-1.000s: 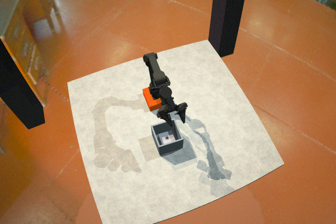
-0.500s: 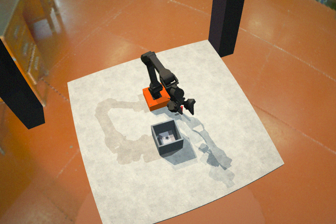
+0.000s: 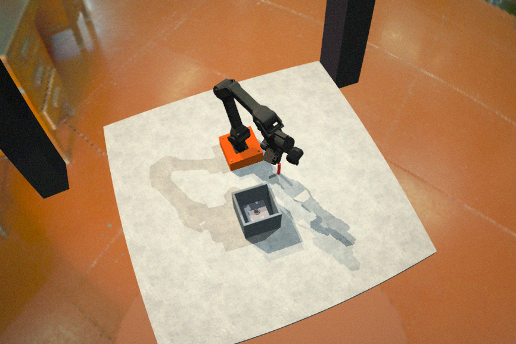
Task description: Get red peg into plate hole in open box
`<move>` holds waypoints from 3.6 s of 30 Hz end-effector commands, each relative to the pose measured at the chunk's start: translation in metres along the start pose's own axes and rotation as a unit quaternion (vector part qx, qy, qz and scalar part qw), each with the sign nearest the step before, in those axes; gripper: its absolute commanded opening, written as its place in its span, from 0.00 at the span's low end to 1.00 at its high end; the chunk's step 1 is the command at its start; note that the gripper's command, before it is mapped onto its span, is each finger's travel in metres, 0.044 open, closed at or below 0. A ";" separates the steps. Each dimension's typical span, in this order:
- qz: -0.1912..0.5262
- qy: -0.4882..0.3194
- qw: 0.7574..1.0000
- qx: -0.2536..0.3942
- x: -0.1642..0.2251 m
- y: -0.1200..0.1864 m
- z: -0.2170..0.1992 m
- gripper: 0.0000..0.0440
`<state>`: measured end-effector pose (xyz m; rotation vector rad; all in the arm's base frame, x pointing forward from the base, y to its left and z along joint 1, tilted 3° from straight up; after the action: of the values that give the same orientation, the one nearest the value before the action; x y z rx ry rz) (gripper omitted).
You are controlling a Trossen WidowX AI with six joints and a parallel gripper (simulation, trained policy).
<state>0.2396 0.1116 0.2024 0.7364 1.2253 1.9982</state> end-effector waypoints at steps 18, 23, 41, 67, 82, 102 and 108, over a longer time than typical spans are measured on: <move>0.027 -0.097 0.978 0.185 0.042 -0.051 -0.071 1.00; 0.018 -0.100 0.972 0.213 0.043 -0.065 -0.083 1.00; -0.016 -0.105 0.962 0.251 0.032 -0.115 -0.116 0.98; -0.018 -0.083 0.969 0.231 0.027 -0.168 -0.122 0.03; -0.007 -0.107 0.981 0.162 0.029 -0.143 -0.089 0.00; -0.027 -0.077 0.995 0.060 0.010 -0.074 -0.034 0.00; -0.051 -0.066 0.996 0.040 -0.005 -0.046 -0.023 0.00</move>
<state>0.2333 0.1169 0.1403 0.8480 1.2543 1.8001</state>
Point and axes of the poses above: the point midway between the two fingers, 35 mm back from their tips, its own y axis back along the fingers, its own z axis across the jaws, x = y × z, the point moved 1 cm from there along y, back along the fingers, and after that the axes turned 11 degrees about y, right-handed, at the moved point
